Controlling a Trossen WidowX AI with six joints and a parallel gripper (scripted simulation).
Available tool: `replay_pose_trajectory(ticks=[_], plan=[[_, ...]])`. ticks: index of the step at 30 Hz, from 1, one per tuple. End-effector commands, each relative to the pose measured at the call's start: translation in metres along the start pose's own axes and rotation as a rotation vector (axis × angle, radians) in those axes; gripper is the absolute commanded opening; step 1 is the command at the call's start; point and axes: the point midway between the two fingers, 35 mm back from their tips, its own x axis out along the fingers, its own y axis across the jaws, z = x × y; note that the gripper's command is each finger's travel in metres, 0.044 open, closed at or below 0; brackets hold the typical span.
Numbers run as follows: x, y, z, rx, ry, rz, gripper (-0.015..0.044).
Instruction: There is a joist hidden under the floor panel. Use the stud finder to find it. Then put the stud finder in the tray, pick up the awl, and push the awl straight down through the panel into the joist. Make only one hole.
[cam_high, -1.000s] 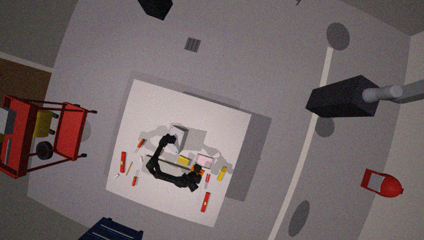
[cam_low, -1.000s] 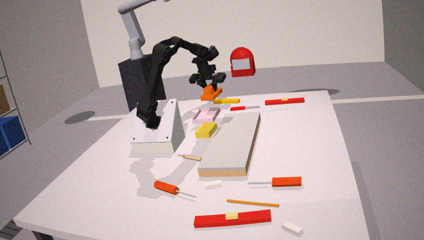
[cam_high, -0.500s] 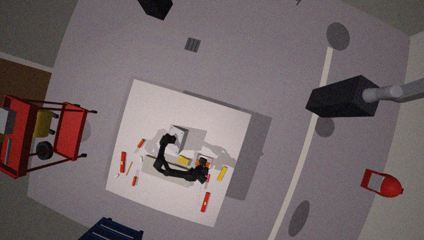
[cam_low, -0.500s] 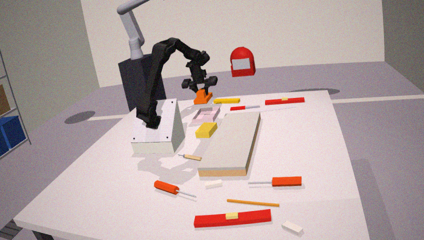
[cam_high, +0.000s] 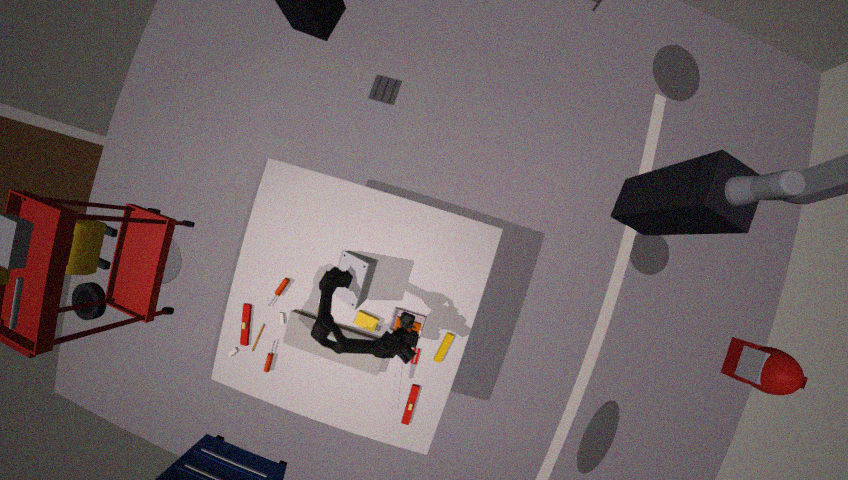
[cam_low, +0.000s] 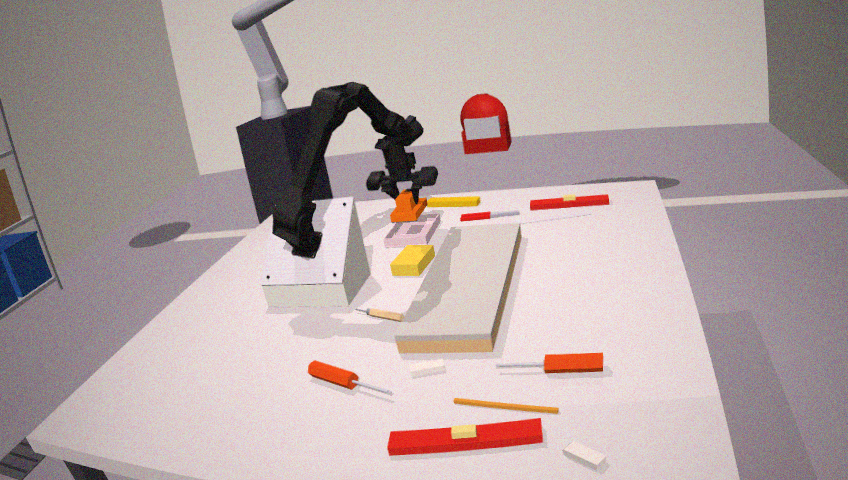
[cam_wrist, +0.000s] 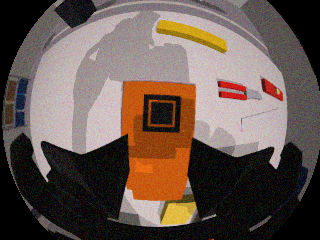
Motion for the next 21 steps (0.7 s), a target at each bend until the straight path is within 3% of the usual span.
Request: replay_pose_trajectory(ticks=[1,21], plan=[[0.013,-0.001,-0.004,-0.003,0.001,-0.004,0.0000],[0.049,0.000,-0.016,-0.003,0.003,-0.005,0.0000]])
